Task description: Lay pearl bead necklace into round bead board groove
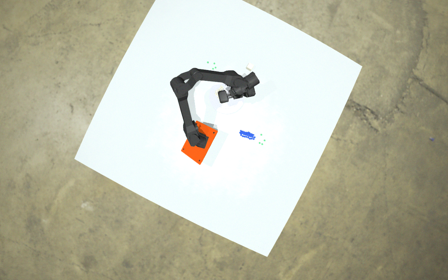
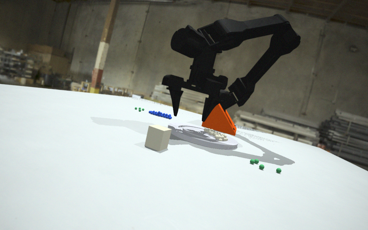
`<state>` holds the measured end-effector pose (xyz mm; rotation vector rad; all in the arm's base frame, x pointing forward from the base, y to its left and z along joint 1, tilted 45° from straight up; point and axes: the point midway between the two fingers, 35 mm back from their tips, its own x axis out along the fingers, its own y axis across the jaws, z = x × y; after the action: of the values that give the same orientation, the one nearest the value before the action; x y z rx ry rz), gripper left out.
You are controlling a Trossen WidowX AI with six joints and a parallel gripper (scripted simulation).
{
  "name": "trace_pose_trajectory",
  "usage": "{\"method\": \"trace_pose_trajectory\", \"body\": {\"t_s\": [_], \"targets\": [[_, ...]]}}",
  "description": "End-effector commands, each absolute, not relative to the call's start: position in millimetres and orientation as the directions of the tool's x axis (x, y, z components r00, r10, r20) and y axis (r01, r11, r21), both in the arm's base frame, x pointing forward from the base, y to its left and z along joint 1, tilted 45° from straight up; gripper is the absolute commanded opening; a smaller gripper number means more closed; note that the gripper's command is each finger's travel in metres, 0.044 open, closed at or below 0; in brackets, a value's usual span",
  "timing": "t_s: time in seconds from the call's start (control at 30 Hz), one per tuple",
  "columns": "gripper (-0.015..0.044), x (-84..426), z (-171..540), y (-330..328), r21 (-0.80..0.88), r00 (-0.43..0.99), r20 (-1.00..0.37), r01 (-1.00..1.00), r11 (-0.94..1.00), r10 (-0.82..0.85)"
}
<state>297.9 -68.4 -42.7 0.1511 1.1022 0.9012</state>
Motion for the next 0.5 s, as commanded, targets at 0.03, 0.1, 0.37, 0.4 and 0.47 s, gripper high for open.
{"method": "trace_pose_trajectory", "body": {"t_s": [0.03, 0.1, 0.37, 0.4, 0.47], "targets": [[0.0380, 290.2, -18.6, -51.0, 0.487, 0.145, -0.707, -0.610, 0.626, 0.692], [0.0380, 285.3, -7.4, -41.5, 0.468, 0.145, -0.707, -0.637, 0.612, 0.692], [0.0380, 268.5, 19.6, -15.7, 0.416, 0.144, -0.705, -0.709, 0.569, 0.695], [0.0380, 268.5, 19.6, -15.7, 0.416, 0.144, -0.705, -0.709, 0.569, 0.695], [0.0380, 268.5, 19.6, -15.7, 0.416, 0.144, -0.705, -0.709, 0.569, 0.695]]}}
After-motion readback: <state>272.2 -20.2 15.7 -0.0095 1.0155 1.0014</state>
